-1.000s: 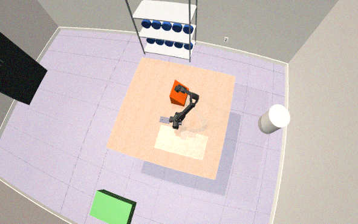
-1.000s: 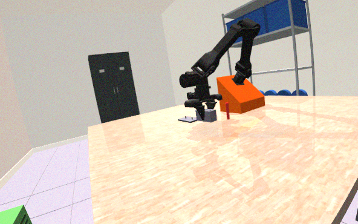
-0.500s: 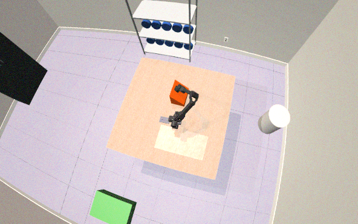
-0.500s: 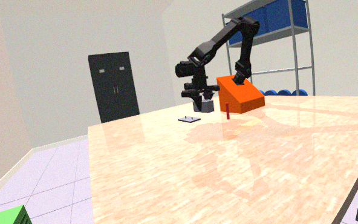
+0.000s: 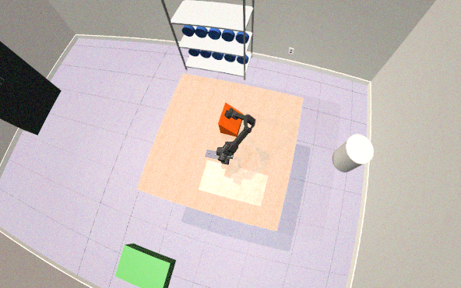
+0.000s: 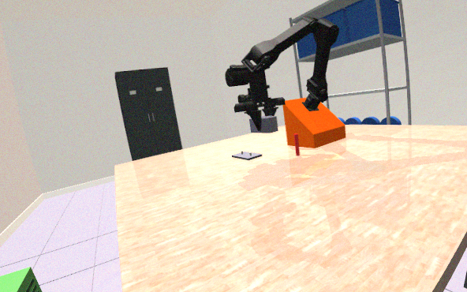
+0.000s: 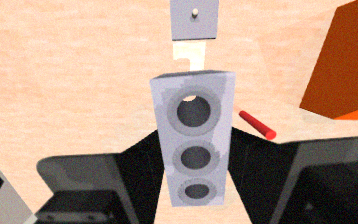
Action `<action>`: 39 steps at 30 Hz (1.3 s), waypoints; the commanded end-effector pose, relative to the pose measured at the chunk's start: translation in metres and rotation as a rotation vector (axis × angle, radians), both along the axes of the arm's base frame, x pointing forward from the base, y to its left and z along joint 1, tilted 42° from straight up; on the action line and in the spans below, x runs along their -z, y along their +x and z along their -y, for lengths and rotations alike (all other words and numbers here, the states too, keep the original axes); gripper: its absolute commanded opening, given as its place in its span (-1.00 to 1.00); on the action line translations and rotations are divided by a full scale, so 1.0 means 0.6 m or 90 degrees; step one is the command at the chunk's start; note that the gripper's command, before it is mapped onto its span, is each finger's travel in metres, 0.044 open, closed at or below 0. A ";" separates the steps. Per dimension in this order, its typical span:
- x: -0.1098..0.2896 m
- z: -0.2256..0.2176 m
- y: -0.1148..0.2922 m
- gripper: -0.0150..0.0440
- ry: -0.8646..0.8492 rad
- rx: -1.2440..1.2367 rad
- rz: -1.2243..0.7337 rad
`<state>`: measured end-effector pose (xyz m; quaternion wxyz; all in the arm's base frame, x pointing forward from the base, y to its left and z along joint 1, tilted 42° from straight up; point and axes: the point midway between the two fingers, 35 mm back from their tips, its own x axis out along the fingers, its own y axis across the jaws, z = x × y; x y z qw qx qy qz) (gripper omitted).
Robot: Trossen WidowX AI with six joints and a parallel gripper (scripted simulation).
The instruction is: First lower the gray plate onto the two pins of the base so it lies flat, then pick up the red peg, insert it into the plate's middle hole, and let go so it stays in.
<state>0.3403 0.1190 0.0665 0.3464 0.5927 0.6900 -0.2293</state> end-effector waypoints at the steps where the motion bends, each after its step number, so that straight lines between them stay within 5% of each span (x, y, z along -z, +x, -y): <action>1: -0.020 0.015 -0.001 -0.49 0.002 -0.002 0.001; 8: -0.032 0.028 -0.001 -0.49 0.002 -0.002 0.001; 39: 0.115 0.086 0.022 -0.49 -0.004 0.008 -0.007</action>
